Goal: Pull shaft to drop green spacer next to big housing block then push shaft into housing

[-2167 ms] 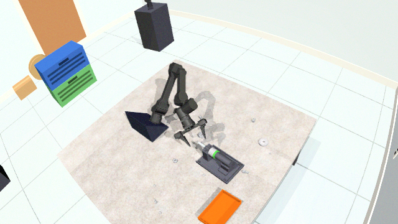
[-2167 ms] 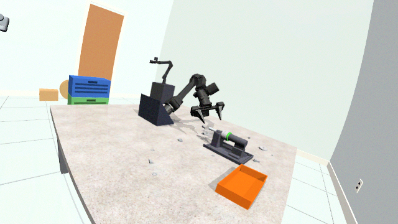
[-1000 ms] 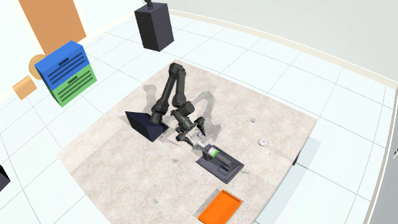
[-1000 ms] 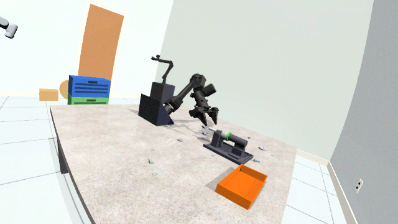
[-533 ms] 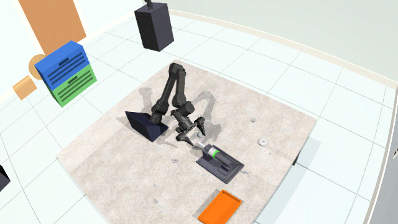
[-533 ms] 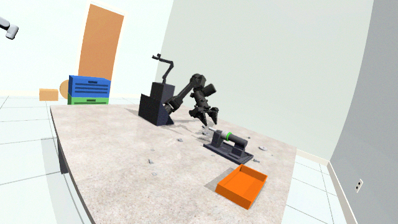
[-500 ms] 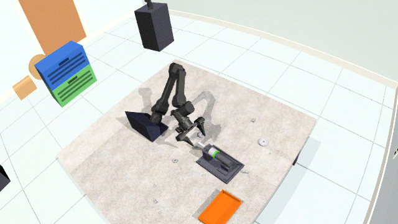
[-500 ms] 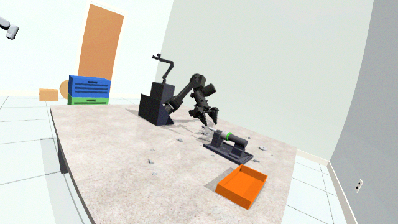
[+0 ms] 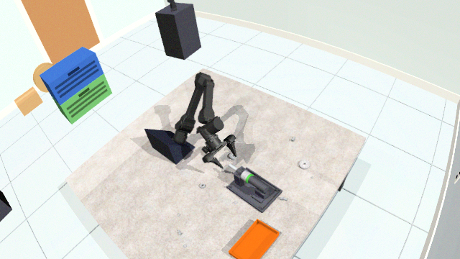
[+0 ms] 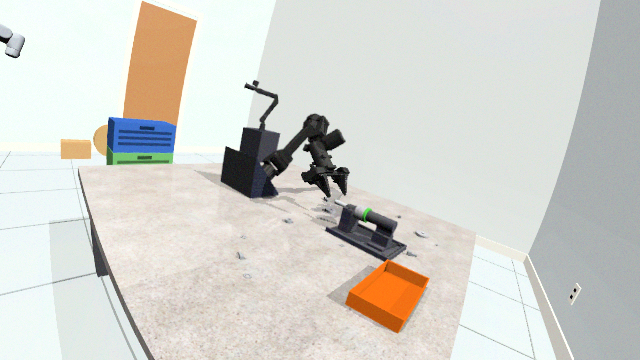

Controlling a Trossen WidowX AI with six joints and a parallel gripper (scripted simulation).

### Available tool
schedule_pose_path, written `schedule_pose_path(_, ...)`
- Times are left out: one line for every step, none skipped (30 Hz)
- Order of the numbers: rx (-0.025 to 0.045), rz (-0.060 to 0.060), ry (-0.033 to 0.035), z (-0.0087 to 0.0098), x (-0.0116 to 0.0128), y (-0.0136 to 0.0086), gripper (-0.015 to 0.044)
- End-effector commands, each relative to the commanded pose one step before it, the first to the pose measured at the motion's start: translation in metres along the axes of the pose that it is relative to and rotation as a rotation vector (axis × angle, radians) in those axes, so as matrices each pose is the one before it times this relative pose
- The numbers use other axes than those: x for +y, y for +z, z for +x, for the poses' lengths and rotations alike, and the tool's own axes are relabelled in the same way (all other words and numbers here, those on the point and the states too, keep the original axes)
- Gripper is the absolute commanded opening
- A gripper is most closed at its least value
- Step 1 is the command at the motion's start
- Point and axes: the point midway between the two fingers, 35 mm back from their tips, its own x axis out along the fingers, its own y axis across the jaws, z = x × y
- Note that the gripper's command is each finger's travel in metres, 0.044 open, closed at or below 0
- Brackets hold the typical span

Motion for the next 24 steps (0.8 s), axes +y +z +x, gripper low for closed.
schedule_pose_path(-0.00610, 0.0008, -0.00201, 0.00001, 0.00028, 0.00273, 0.0440)
schedule_pose_path(0.00000, 0.0000, 0.00000, 0.00000, 0.00000, 0.00000, 0.0440)
schedule_pose_path(0.00000, 0.0000, 0.00000, 0.00000, 0.00000, 0.00000, 0.0440)
schedule_pose_path(0.00000, 0.0000, 0.00000, 0.00000, 0.00000, 0.00000, 0.0440)
schedule_pose_path(0.00000, 0.0000, 0.00000, 0.00000, 0.00000, 0.00000, 0.0440)
schedule_pose_path(0.00000, 0.0000, 0.00000, 0.00000, 0.00000, 0.00000, 0.0440)
schedule_pose_path(0.00000, 0.0000, 0.00000, 0.00000, 0.00000, 0.00000, 0.0440)
schedule_pose_path(0.00000, 0.0000, 0.00000, 0.00000, 0.00000, 0.00000, 0.0440)
schedule_pose_path(0.00000, 0.0000, 0.00000, 0.00000, 0.00000, 0.00000, 0.0440)
schedule_pose_path(0.00000, 0.0000, 0.00000, 0.00000, 0.00000, 0.00000, 0.0440)
schedule_pose_path(0.00000, 0.0000, 0.00000, 0.00000, 0.00000, 0.00000, 0.0440)
schedule_pose_path(0.00000, 0.0000, 0.00000, 0.00000, 0.00000, 0.00000, 0.0440)
schedule_pose_path(0.00000, 0.0000, 0.00000, 0.00000, 0.00000, 0.00000, 0.0440)
schedule_pose_path(0.00000, 0.0000, 0.00000, 0.00000, 0.00000, 0.00000, 0.0440)
schedule_pose_path(0.00000, 0.0000, 0.00000, 0.00000, 0.00000, 0.00000, 0.0440)
schedule_pose_path(0.00000, 0.0000, 0.00000, 0.00000, 0.00000, 0.00000, 0.0440)
schedule_pose_path(0.00000, 0.0000, 0.00000, 0.00000, 0.00000, 0.00000, 0.0440)
schedule_pose_path(-0.00002, 0.0000, 0.00002, 0.00026, 0.00001, -0.00001, 0.0440)
schedule_pose_path(-0.00005, 0.0000, 0.00004, 0.00053, 0.00002, -0.00001, 0.0440)
schedule_pose_path(-0.00007, 0.0000, 0.00006, 0.00076, 0.00003, -0.00002, 0.0440)
schedule_pose_path(-0.00008, -0.0001, 0.00007, 0.00101, 0.00004, -0.00002, 0.0440)
schedule_pose_path(-0.00009, -0.0001, 0.00008, 0.00125, 0.00004, -0.00002, 0.0440)
schedule_pose_path(-0.00009, -0.0001, 0.00008, 0.00148, 0.00004, -0.00002, 0.0440)
schedule_pose_path(-0.00009, -0.0001, 0.00008, 0.00159, 0.00004, -0.00001, 0.0440)
